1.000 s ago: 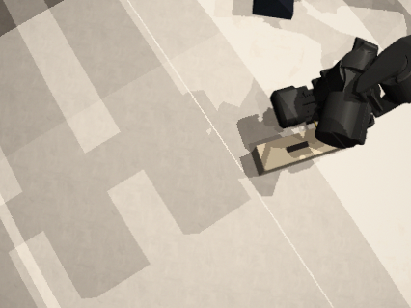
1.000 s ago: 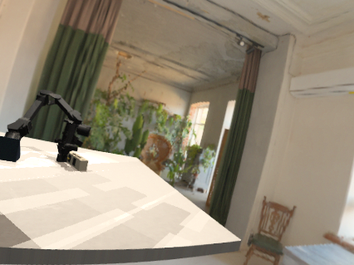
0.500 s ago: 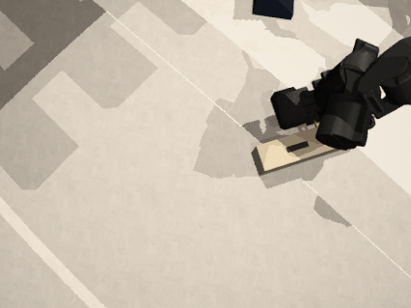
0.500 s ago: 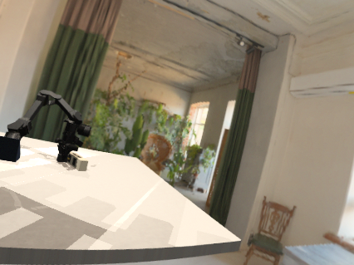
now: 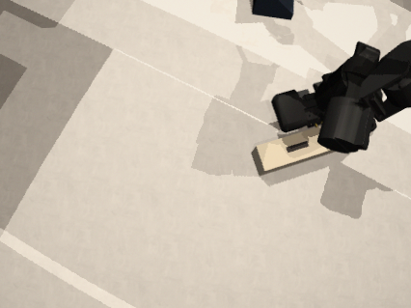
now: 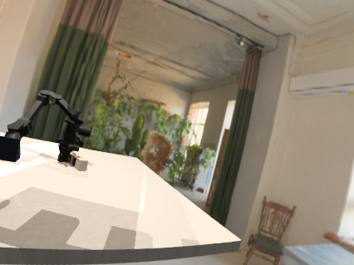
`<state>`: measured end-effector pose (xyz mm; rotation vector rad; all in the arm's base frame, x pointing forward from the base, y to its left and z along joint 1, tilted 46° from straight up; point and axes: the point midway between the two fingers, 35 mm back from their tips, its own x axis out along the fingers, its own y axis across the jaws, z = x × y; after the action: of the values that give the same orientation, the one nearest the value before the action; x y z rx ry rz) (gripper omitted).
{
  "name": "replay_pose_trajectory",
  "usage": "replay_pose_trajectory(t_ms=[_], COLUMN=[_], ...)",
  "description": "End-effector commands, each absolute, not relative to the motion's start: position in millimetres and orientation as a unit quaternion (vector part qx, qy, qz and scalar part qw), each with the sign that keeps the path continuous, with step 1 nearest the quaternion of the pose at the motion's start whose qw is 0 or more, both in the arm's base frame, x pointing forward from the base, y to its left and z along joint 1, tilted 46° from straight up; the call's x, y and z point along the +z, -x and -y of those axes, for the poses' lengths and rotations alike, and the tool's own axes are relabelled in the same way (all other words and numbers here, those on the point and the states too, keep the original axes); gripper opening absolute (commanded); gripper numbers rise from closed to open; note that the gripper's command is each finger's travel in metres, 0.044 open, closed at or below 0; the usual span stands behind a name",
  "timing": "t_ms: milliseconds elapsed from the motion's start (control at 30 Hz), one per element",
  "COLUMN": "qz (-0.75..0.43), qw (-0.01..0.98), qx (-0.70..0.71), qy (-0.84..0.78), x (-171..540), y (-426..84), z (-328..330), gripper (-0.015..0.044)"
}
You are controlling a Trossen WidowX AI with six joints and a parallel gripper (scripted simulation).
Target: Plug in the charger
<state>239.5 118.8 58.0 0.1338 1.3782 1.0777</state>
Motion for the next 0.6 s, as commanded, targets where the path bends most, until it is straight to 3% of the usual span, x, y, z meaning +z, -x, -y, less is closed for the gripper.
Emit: replay_pose_trajectory(t_ms=[0,567], qz=[-0.604,-0.604], qw=[0.639,0.639], qx=[0.472,0.472], qy=[-0.062,-0.062], x=[59.4,61.6], y=[-241.1,-245.7], z=[-119.9,-122.2], gripper=[0.0000,0.0000])
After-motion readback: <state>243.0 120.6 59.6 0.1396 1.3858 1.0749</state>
